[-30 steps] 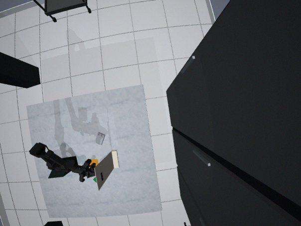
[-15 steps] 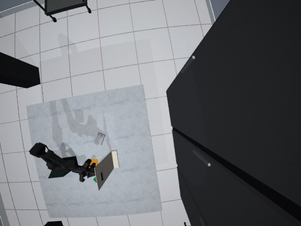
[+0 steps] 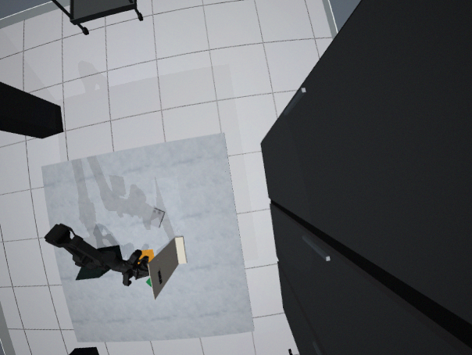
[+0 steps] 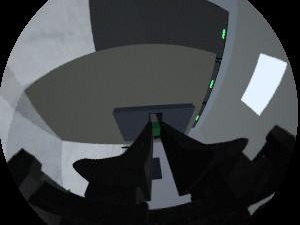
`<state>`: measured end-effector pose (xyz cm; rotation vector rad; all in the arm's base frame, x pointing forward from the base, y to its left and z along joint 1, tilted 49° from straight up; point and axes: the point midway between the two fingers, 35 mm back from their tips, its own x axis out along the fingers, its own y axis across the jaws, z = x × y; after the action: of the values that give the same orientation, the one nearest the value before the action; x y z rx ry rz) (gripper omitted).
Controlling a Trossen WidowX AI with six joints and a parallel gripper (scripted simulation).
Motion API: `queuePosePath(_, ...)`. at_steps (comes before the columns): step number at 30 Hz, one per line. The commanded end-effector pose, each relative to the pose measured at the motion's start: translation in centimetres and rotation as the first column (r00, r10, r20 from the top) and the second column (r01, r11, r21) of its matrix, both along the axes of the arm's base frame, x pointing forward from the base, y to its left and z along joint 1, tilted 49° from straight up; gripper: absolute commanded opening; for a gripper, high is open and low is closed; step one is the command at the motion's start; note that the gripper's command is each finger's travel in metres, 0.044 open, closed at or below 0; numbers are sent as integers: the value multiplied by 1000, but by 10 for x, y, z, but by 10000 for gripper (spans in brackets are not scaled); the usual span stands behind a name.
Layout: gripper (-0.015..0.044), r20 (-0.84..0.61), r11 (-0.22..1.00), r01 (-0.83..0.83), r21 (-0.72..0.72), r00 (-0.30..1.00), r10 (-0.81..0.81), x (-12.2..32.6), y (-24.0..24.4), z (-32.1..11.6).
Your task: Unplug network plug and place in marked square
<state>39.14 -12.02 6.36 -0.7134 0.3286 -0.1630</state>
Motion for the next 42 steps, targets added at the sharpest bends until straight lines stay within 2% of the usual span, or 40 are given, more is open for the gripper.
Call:
queuePosePath(1, 0, 0, 1000, -1, 4, 1000, 1, -4, 1, 0)
queuePosePath(42, 0, -1, 1000, -1, 4, 1000, 1, -29, 3, 1)
